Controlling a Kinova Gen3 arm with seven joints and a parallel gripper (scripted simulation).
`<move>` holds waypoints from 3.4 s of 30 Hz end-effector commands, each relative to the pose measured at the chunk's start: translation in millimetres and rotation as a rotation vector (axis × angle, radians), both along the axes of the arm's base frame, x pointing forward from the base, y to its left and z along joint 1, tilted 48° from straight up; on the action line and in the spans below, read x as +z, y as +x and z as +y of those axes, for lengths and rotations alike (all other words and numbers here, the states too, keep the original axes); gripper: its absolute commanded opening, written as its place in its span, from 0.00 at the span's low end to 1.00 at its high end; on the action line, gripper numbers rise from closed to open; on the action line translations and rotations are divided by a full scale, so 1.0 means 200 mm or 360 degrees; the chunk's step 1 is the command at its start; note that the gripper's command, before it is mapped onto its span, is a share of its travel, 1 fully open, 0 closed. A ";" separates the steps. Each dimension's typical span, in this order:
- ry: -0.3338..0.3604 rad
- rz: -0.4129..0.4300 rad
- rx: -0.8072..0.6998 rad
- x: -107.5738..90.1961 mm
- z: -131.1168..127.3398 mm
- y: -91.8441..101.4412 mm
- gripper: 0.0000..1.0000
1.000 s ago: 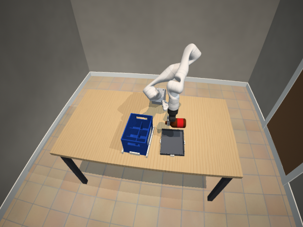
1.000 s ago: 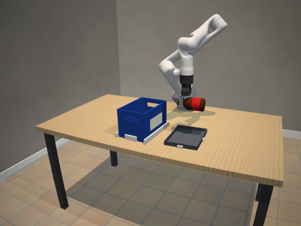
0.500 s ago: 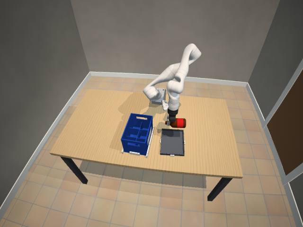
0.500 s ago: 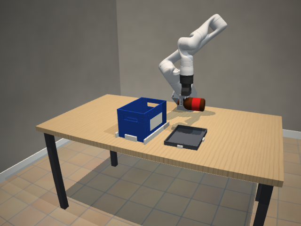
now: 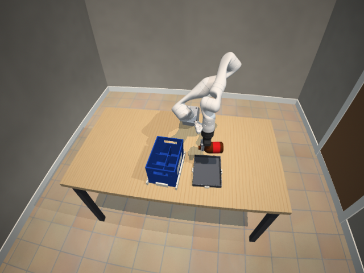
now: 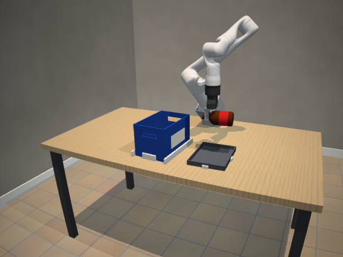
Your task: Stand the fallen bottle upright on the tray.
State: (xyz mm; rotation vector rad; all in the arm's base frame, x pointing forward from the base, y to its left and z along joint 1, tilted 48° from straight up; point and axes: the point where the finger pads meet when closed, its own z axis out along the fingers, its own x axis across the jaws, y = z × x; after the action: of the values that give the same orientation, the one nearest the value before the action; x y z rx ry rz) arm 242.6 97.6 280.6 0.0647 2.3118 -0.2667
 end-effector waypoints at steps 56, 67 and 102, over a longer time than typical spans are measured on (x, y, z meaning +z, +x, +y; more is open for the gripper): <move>-0.0264 0.0078 0.0235 0.00 -0.01 0.00 0.00; -0.0281 0.0070 0.0225 0.01 0.00 0.00 0.00; -0.0458 0.0034 0.0044 0.01 0.00 0.00 0.00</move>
State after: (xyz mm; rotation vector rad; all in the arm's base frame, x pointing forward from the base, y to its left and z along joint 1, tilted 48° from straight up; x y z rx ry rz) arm 244.2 99.4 283.7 -0.1249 2.2666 -0.5706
